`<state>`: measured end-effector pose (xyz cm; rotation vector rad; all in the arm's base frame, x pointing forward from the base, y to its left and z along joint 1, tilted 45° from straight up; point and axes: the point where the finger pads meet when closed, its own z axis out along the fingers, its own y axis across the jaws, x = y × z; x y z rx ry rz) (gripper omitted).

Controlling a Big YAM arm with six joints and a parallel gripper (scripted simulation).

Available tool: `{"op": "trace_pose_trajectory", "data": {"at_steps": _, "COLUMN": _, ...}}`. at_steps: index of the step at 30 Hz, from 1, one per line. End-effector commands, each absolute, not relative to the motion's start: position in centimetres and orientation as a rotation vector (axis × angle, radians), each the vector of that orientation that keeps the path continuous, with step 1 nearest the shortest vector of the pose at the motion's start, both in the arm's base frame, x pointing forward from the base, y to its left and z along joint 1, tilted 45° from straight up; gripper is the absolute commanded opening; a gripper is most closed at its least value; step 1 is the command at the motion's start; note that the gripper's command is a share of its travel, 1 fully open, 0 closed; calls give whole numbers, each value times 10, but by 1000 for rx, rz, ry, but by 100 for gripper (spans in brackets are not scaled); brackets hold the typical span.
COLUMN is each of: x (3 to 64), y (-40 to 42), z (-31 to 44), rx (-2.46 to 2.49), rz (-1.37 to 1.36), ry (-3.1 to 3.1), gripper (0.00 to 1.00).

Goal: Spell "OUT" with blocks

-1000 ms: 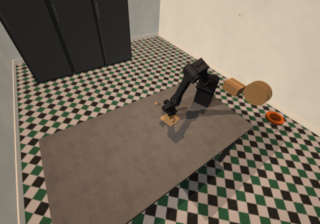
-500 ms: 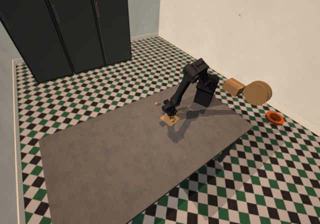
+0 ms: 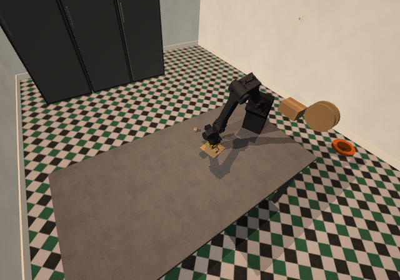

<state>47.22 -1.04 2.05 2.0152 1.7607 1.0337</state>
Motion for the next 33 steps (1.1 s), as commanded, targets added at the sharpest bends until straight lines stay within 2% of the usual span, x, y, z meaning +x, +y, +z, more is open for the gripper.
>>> {"op": "trace_pose_trajectory", "data": {"at_steps": 1, "x": 476, "y": -5, "z": 27, "rx": 2000, "rz": 1051, "ry": 1753, "gripper": 35}}
{"op": "trace_pose_trajectory", "data": {"at_steps": 3, "x": 476, "y": -5, "z": 27, "rx": 2000, "rz": 1051, "ry": 1753, "gripper": 39}}
{"op": "trace_pose_trajectory", "data": {"at_steps": 13, "x": 476, "y": -5, "z": 27, "rx": 2000, "rz": 1051, "ry": 1754, "gripper": 39}}
{"op": "trace_pose_trajectory", "data": {"at_steps": 14, "x": 476, "y": -5, "z": 27, "rx": 2000, "rz": 1051, "ry": 1754, "gripper": 45}}
{"op": "trace_pose_trajectory", "data": {"at_steps": 33, "x": 475, "y": -5, "z": 30, "rx": 1995, "rz": 1054, "ry": 1753, "gripper": 45}}
